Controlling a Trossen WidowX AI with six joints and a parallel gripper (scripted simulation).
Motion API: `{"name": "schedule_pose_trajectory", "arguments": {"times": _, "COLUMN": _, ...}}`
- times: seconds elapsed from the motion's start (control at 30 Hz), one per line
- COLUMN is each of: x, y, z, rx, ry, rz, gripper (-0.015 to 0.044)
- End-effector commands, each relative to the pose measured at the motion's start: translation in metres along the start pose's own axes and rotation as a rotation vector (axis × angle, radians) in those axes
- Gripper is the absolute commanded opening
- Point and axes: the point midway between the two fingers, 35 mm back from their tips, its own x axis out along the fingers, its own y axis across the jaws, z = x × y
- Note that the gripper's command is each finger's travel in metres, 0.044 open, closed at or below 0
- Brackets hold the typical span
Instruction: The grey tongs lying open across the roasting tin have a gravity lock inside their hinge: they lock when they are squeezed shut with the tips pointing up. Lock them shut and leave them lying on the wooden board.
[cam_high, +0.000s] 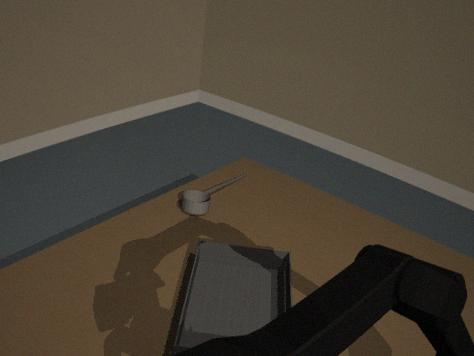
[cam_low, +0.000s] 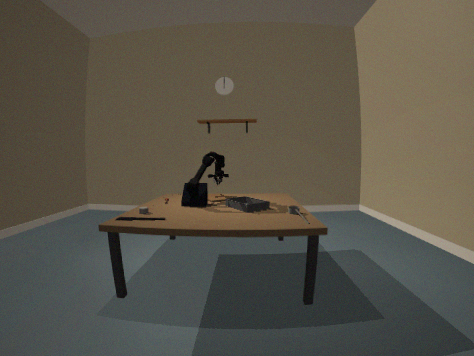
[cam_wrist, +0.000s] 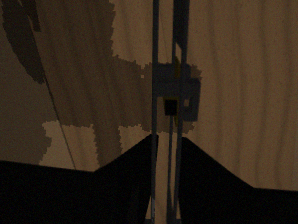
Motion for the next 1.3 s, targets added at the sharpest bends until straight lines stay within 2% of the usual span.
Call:
{"name": "schedule_pose_trajectory", "arguments": {"times": 0.0, "x": 0.01, "y": 0.0, "z": 0.0, "rx": -0.004, "ry": -0.005, "rz": 0.002, "gripper": -0.015}}
{"name": "schedule_pose_trajectory", "arguments": {"times": 1.27, "x": 0.072, "y": -0.001, "z": 0.003, "rx": -0.003, "ry": -0.007, "rz": 0.003, "gripper": -0.015}}
